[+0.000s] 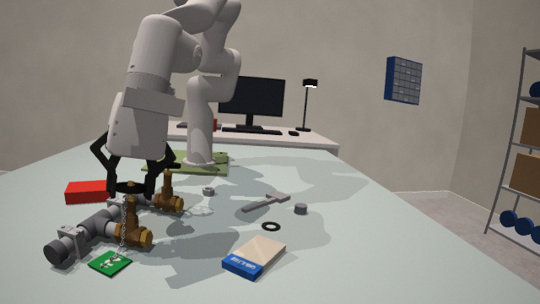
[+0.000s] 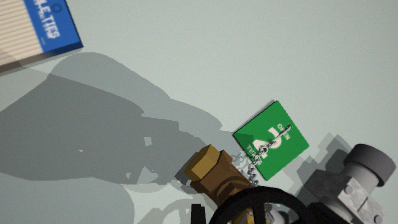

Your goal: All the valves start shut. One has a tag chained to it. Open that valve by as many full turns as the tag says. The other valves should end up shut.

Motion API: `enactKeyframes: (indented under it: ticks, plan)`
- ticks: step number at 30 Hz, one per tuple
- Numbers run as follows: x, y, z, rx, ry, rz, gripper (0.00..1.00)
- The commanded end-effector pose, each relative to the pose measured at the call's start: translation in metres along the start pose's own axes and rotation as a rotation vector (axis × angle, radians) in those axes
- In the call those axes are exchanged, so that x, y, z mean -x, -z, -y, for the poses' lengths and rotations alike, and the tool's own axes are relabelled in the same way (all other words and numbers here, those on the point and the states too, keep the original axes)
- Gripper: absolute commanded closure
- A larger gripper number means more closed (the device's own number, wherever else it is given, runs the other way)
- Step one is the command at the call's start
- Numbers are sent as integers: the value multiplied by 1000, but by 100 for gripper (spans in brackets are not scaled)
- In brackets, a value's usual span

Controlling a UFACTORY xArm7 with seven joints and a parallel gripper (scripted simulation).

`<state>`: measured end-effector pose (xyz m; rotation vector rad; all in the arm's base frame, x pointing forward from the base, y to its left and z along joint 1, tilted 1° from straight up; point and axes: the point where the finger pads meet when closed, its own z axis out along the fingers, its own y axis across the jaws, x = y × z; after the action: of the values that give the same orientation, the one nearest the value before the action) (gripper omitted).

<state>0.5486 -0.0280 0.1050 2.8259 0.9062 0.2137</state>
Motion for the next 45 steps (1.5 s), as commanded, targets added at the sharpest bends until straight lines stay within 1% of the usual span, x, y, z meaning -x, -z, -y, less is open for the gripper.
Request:
enactKeyframes:
  ticks: [1, 11, 15, 17, 18, 26, 27, 45]
  plan:
    - [-1, 2, -1, -18, 277, -26, 100]
    - [-1, 2, -1, -19, 660, -38, 100]
    - [-1, 2, -1, -30, 814, -50, 100]
    - [-1, 2, -1, -30, 814, -50, 100]
    - [-1, 2, -1, -46, 918, -67, 100]
    - [-1, 2, -1, -46, 919, -67, 100]
    - [-1, 2, -1, -46, 919, -67, 0]
    - [-1, 2, -1, -46, 919, -67, 0]
